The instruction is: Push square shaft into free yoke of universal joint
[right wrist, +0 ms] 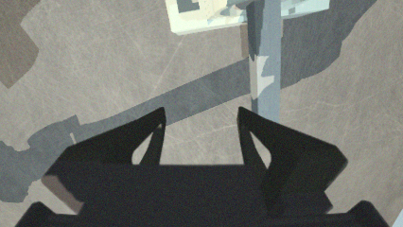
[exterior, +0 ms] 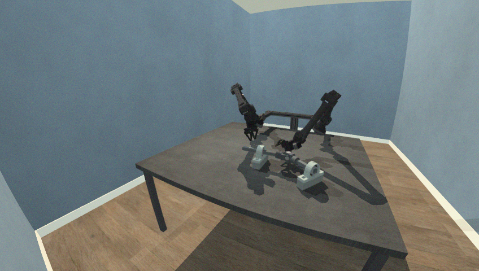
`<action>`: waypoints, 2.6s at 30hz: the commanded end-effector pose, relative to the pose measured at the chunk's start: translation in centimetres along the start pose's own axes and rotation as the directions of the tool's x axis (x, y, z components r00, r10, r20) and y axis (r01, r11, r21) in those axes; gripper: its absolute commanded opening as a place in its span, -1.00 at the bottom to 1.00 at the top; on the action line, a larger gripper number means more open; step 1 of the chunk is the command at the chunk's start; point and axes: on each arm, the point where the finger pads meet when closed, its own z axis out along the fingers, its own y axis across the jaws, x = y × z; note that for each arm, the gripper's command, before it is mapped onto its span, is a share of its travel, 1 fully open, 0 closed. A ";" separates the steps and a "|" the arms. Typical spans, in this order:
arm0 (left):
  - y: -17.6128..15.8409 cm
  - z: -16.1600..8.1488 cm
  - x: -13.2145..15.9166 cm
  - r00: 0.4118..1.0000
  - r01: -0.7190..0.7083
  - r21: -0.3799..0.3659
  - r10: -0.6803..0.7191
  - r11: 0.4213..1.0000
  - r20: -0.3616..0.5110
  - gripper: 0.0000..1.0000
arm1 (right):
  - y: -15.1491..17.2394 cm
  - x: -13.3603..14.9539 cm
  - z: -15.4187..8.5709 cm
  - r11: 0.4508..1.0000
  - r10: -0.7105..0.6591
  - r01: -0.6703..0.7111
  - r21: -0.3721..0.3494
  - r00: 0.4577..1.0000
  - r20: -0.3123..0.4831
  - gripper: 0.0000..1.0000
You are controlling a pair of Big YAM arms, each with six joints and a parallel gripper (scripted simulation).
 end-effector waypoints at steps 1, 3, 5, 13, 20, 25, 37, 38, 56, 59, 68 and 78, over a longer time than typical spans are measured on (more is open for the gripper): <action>-3.7 1.6 -1.4 0.989 -0.147 0.008 0.147 0.989 -0.013 1.00 | -0.6 -3.1 -4.2 0.992 0.044 -0.054 0.115 0.995 0.091 0.28; -4.7 2.4 -0.4 0.970 -0.236 -0.026 0.234 0.971 -0.062 1.00 | 0.5 -3.7 -4.5 0.987 0.074 -0.094 0.132 0.987 0.146 0.28; -5.8 3.0 0.4 0.946 -0.313 -0.054 0.305 0.948 -0.110 1.00 | 1.8 -4.3 -4.9 0.981 0.100 -0.131 0.146 0.974 0.203 0.28; -13.8 4.2 -0.2 0.799 -0.586 -0.087 0.556 0.806 -0.230 1.00 | 7.9 -7.3 -6.6 0.927 0.212 -0.331 0.178 0.851 0.480 0.28; -10.8 3.8 -3.7 0.660 -0.740 -0.166 0.656 0.652 -0.367 1.00 | 12.3 -9.4 -7.1 0.886 0.244 -0.434 0.163 0.736 0.632 0.28; -8.4 2.6 -7.8 0.538 -0.839 -0.227 0.691 0.495 -0.483 1.00 | 17.0 -11.2 -6.1 0.854 0.254 -0.501 0.139 0.636 0.729 0.28; -5.6 0.7 -12.4 0.473 -0.881 -0.304 0.661 0.362 -0.583 1.00 | 22.1 -13.2 -7.5 0.793 0.227 -0.598 0.115 0.465 0.856 0.28; -6.1 1.1 -13.3 0.483 -0.876 -0.315 0.666 0.366 -0.568 1.00 | 21.9 -13.3 -8.0 0.783 0.222 -0.612 0.113 0.445 0.868 0.28; -5.6 1.2 -10.7 0.461 -0.887 -0.286 0.664 0.363 -0.588 1.00 | 21.6 -14.1 -9.5 0.767 0.194 -0.631 0.122 0.408 0.892 0.28; -5.6 1.2 -10.7 0.461 -0.887 -0.286 0.664 0.363 -0.588 1.00 | 21.6 -14.1 -9.5 0.767 0.194 -0.631 0.122 0.408 0.892 0.28; -5.6 1.2 -10.7 0.461 -0.887 -0.286 0.664 0.363 -0.588 1.00 | 21.1 -13.5 -8.9 0.762 0.205 -0.635 0.124 0.419 0.884 0.28; -7.5 2.5 -8.9 0.662 -0.749 -0.442 0.540 0.494 -0.520 1.00 | 21.1 -13.5 -8.9 0.762 0.205 -0.635 0.124 0.419 0.884 0.28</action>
